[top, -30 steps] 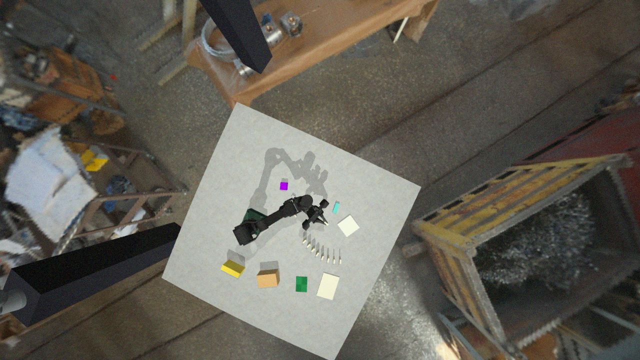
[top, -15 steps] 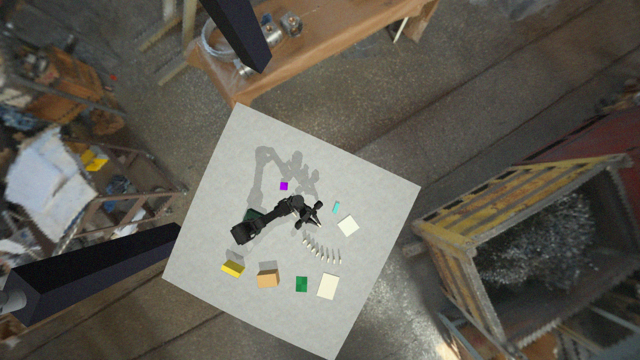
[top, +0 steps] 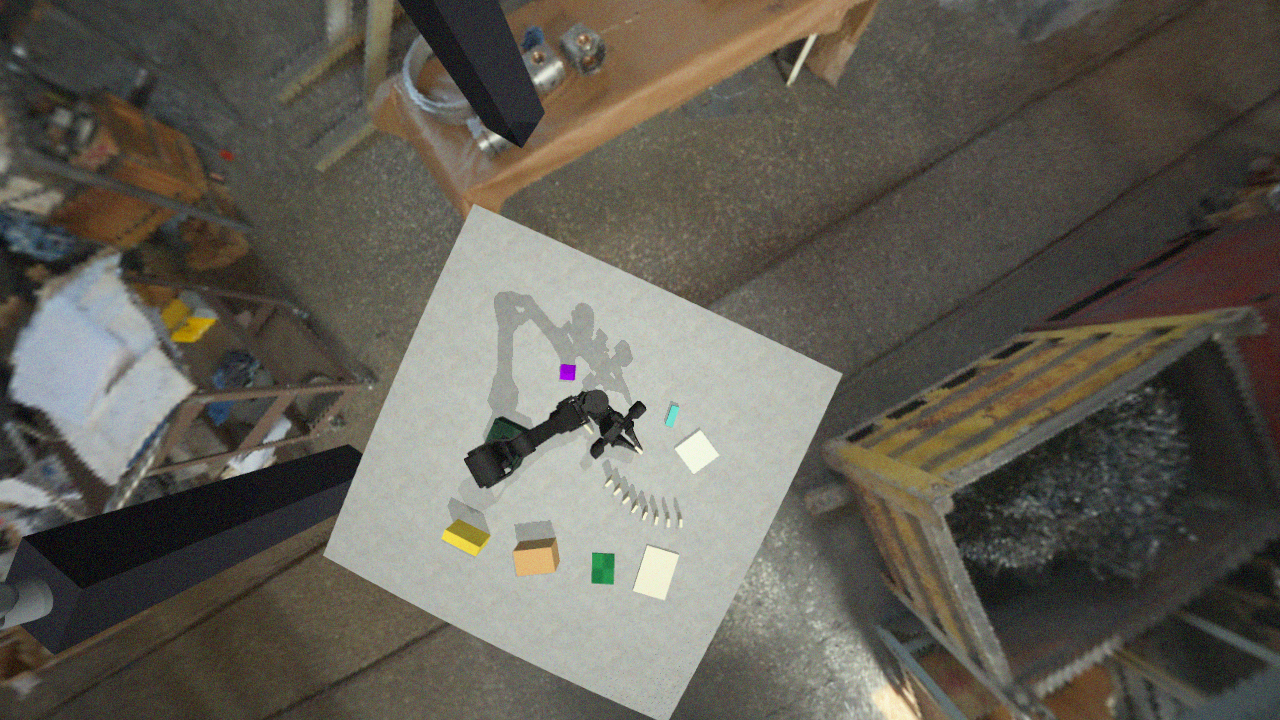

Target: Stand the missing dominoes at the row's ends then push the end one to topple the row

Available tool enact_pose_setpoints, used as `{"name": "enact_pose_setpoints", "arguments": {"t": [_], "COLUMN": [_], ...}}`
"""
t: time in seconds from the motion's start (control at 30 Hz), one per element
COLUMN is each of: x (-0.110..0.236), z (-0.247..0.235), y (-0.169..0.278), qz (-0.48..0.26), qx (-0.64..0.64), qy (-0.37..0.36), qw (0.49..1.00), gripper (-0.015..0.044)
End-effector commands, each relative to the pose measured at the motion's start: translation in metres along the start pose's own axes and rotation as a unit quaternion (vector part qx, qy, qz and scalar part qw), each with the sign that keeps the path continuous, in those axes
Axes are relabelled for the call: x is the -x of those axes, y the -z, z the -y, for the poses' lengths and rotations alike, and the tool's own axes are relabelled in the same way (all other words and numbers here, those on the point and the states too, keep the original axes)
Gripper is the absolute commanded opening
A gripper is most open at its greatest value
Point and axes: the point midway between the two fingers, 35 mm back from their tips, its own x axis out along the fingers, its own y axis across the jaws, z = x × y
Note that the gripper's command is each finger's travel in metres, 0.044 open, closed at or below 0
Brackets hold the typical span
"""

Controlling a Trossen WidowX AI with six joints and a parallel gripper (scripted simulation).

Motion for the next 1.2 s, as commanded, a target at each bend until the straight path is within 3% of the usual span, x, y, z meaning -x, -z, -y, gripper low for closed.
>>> {"name": "enact_pose_setpoints", "arguments": {"t": [0.0, 0.9, 1.17], "x": [-0.003, -0.018, -0.018], "z": [-0.001, 0.004, 0.005], "y": [0.012, 0.102, 0.104], "qz": [-0.001, -0.001, -0.001], "qx": [0.006, 0.004, 0.004], "qy": [0.001, 0.0, 0.0], "qw": [1.0, 1.0, 1.0], "gripper": [0.0021, 0.0021, 0.0021]}}
